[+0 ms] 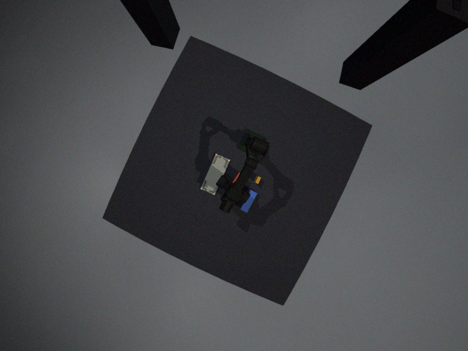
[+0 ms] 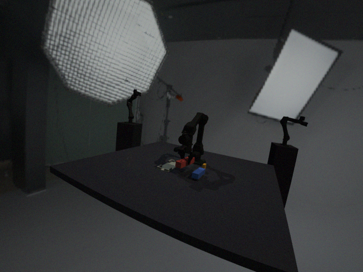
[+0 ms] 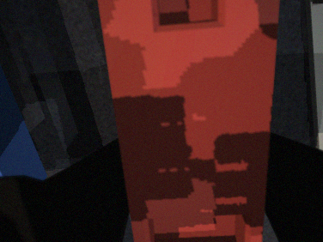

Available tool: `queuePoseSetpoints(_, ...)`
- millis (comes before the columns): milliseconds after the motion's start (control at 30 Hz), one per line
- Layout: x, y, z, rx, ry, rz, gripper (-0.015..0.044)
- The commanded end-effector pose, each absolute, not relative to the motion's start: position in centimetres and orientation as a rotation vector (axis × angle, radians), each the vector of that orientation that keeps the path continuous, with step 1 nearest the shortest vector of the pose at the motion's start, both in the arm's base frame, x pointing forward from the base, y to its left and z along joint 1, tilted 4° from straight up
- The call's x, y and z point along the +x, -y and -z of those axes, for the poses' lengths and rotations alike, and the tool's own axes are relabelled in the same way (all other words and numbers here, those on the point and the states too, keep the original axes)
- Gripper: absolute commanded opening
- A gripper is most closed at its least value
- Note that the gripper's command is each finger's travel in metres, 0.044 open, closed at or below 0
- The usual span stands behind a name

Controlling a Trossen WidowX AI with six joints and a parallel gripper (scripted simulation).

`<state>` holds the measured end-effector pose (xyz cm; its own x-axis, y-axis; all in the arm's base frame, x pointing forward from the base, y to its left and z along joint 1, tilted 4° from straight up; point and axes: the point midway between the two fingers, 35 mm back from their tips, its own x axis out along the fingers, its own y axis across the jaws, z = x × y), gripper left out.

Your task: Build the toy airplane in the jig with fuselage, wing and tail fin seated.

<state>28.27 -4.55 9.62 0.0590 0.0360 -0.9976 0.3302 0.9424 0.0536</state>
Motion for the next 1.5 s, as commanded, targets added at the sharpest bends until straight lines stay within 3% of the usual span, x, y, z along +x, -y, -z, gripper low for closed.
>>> queuePoseSetpoints(0,28.4,4.6,-11.1,0.296,-1.489,0.221,0.0000)
queuePoseSetpoints(667,27.1,4.7,-17.1,0.296,-1.490,0.221,0.0000)
queuePoseSetpoints(1467,26.9,10.6,-13.9,0.251,-1.494,0.190,0.0000)
